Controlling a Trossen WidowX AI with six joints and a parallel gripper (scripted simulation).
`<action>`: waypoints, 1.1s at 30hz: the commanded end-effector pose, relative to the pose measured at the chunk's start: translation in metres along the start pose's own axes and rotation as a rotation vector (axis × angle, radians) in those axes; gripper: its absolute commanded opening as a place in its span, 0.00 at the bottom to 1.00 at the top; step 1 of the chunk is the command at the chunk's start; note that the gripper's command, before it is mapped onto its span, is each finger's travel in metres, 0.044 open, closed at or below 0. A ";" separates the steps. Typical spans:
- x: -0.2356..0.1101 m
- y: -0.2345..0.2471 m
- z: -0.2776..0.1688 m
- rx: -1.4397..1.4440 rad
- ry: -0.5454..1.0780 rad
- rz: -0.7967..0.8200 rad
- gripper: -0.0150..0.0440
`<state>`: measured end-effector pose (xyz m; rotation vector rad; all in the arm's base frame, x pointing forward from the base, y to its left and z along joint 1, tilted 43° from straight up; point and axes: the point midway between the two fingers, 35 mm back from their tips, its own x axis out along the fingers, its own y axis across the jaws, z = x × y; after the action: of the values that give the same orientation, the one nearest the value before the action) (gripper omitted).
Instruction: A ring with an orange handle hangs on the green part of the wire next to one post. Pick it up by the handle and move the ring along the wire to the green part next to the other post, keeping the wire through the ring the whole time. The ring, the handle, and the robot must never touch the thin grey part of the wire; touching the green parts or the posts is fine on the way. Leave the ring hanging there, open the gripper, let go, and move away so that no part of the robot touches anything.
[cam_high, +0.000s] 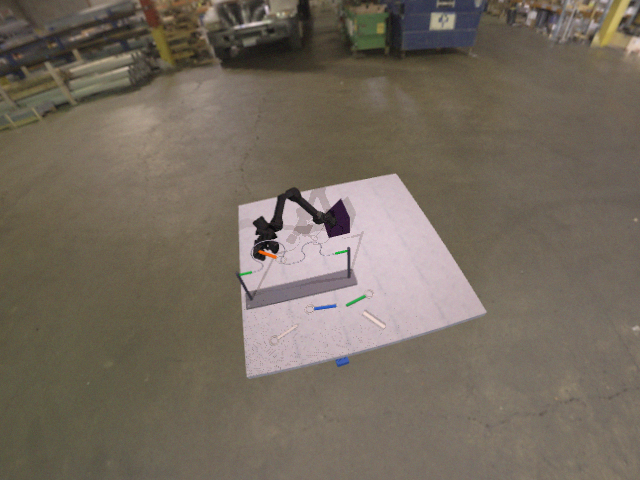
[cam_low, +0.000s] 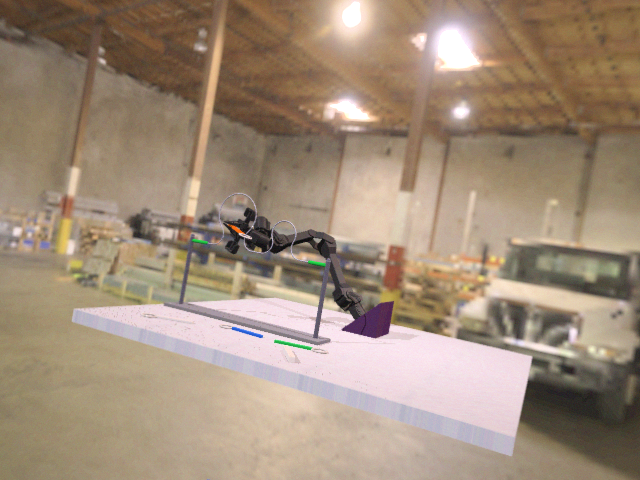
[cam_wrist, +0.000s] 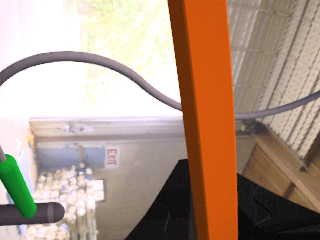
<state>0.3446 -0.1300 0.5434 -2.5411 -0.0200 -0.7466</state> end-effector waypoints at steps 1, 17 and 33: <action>-0.004 0.016 0.001 0.089 0.023 0.048 0.00; -0.020 0.072 0.016 0.429 0.068 0.243 0.00; -0.045 0.116 0.051 0.775 0.113 0.441 0.00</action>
<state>0.3491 -0.2003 0.4455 -1.7656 0.2104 -0.5763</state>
